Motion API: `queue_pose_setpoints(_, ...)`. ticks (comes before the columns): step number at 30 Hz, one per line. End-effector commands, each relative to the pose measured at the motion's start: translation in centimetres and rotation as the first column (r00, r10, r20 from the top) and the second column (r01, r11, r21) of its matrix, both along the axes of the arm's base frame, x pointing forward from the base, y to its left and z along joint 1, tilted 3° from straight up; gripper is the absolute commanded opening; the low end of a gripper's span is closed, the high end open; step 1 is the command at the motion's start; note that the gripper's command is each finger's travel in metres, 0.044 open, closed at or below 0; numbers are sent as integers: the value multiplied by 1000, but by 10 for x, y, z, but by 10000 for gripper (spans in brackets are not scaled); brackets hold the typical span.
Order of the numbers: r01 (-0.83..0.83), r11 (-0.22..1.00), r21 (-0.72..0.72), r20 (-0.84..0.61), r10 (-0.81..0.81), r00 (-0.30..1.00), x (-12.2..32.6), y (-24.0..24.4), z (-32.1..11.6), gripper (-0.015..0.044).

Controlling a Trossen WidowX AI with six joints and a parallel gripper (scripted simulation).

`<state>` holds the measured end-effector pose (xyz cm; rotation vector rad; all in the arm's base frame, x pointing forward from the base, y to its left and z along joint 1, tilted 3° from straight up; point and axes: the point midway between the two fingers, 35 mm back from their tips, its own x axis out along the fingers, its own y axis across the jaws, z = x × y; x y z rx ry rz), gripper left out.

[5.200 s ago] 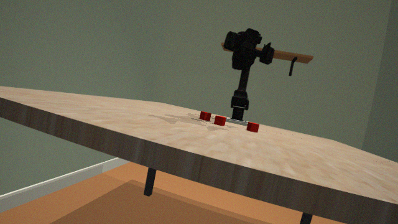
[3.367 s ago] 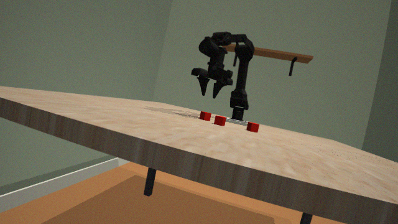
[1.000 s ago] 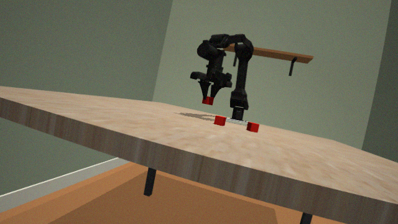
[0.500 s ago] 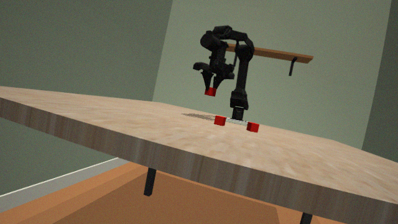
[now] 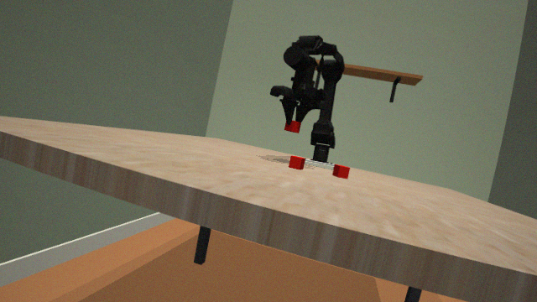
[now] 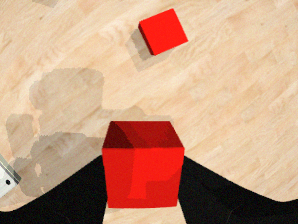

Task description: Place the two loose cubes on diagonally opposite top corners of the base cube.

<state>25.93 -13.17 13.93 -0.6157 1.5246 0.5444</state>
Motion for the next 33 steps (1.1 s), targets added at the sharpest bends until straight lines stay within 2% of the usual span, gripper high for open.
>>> queue_pose_setpoints(1,-12,1000,-2,-9,12,1000,5,7,-4,105)
queue_pose_setpoints(33,-202,979,15,-4,202,979,46,92,-26,105)
